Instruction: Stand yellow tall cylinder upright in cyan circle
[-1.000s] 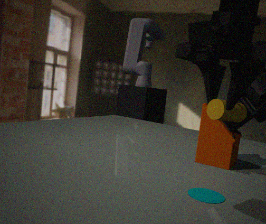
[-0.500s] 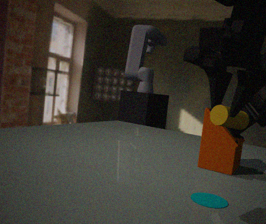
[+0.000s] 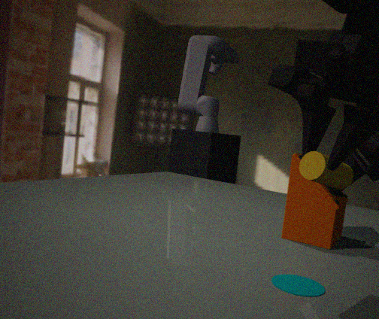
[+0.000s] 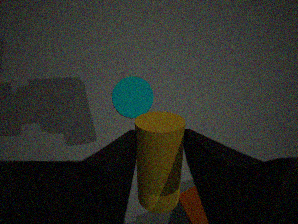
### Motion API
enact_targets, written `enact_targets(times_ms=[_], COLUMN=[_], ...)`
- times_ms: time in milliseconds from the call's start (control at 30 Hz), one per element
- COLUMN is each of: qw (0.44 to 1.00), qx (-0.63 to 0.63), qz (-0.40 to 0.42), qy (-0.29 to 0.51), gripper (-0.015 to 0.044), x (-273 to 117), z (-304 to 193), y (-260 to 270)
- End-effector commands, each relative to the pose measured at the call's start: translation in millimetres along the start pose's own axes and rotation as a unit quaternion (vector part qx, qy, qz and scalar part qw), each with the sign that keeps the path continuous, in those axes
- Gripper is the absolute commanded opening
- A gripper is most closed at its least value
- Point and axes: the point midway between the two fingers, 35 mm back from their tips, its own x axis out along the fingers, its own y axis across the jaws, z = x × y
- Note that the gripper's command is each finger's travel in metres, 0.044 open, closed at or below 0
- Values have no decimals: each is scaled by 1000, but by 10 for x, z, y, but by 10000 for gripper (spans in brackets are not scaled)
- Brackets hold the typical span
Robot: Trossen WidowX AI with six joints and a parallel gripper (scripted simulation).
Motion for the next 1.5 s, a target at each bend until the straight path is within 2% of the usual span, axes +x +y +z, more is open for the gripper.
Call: enact_targets(times_ms=[0, 1467], qw=[1000, 990], qx=[1, 0], qz=[-11, -78], qy=[-5, -121], gripper=[105, 105], x=[28, 71], z=[-43, -170], y=[-10, -27])
